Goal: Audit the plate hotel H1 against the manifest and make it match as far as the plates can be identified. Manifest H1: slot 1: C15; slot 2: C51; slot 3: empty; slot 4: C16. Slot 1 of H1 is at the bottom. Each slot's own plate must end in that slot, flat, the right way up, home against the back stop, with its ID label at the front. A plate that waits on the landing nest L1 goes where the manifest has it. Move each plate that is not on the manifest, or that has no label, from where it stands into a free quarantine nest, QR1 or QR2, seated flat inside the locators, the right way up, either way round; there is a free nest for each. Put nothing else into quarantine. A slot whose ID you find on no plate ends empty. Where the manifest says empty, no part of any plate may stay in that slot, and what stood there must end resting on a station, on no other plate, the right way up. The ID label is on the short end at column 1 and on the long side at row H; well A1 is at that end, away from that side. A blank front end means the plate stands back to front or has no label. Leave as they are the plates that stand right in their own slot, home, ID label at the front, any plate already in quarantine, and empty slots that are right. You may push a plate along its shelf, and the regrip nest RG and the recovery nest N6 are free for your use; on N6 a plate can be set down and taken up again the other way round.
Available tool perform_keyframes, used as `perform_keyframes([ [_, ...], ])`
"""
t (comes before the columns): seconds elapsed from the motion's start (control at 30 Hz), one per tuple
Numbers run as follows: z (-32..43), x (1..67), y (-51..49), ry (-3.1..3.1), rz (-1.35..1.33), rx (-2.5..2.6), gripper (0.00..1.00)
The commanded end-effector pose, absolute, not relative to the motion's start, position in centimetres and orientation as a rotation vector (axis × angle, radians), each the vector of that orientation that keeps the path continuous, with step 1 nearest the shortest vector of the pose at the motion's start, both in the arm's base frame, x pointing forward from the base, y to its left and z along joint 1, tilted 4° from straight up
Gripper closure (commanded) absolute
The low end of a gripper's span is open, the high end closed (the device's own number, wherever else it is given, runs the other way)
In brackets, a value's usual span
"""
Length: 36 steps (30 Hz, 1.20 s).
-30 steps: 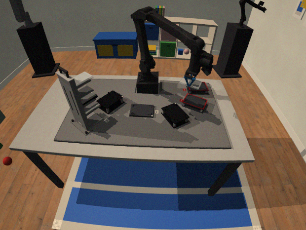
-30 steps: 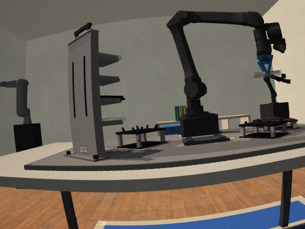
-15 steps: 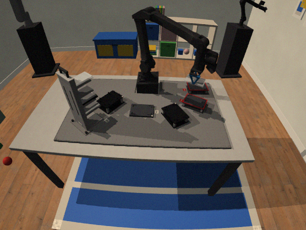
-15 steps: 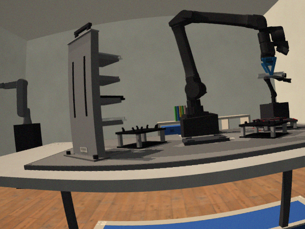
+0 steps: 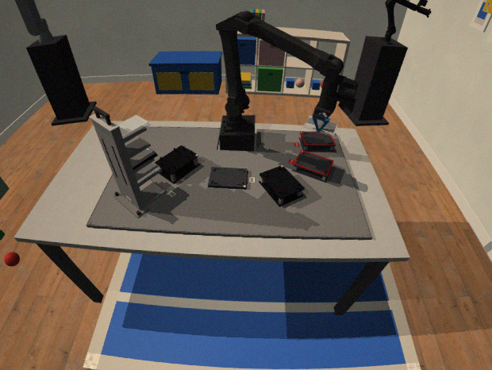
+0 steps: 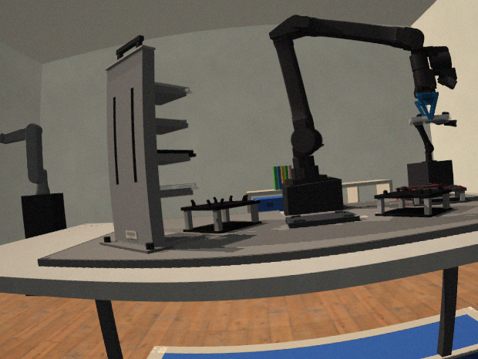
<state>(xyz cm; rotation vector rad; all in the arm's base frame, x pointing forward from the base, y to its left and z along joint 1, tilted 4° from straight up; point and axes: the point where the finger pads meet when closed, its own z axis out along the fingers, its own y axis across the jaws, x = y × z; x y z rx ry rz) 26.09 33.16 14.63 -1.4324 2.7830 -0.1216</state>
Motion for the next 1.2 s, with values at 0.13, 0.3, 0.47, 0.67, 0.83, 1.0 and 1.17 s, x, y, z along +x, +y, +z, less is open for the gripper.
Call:
perform_keyframes([
  [0.13,14.7,26.2,35.4,2.771,-0.095,-1.389,0.14],
  [0.3,12.8,26.5,34.3,2.795,-0.108,-1.373,0.14],
  [0.47,12.0,26.5,34.3,2.789,-0.109,-1.387,0.14],
  [0.67,10.4,26.7,34.1,2.783,-0.109,-1.400,0.14],
  [0.83,9.0,26.8,34.0,2.785,-0.110,-1.397,0.14],
  [1.0,7.9,26.8,34.0,2.783,-0.110,-1.402,0.14],
  [1.17,6.9,26.9,33.9,2.785,-0.110,-1.398,0.14],
])
